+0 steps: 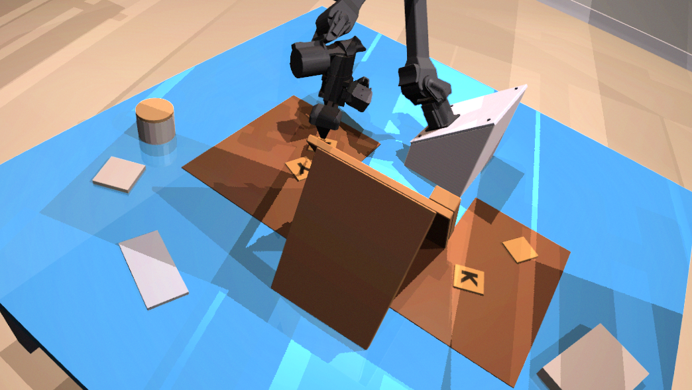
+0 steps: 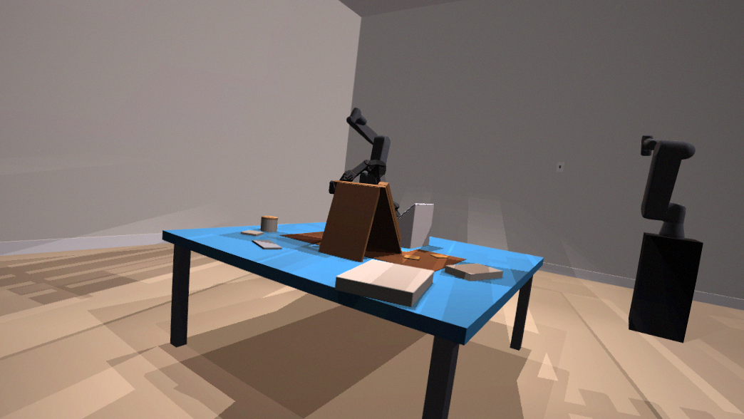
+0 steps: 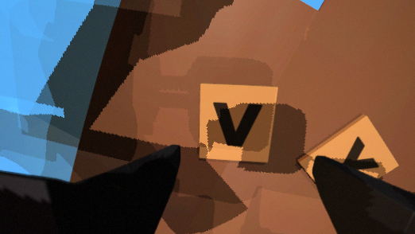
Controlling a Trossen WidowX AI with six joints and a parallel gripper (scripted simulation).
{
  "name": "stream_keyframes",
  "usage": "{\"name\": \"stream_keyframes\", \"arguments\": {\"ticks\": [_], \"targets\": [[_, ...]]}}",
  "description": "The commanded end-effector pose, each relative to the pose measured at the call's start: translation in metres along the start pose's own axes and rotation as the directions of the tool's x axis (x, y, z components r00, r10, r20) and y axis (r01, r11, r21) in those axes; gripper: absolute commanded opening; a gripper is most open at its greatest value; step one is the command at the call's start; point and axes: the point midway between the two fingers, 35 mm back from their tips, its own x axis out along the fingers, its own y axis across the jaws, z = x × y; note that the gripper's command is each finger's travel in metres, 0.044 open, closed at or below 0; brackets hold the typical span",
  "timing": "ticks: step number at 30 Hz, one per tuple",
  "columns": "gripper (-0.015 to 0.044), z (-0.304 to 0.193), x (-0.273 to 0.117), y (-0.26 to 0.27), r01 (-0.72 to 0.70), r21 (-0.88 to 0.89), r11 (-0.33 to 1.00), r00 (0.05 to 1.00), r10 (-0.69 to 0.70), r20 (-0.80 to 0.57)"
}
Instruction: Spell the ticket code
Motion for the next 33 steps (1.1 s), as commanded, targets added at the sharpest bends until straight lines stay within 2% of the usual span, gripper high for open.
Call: {"name": "stream_keyframes", "arguments": {"ticks": [1, 12, 33], "targets": [[0.034, 0.002, 0.003, 0.003, -0.002, -0.014, 1.0, 1.0, 0.002, 0.007], [0.034, 0.0, 0.035, 0.003, -0.003, -0.014, 1.0, 1.0, 0.003, 0.005], [0.034, -0.001, 0.045, 0.003, -0.003, -0.014, 1.0, 1.0, 0.003, 0.005]]}}
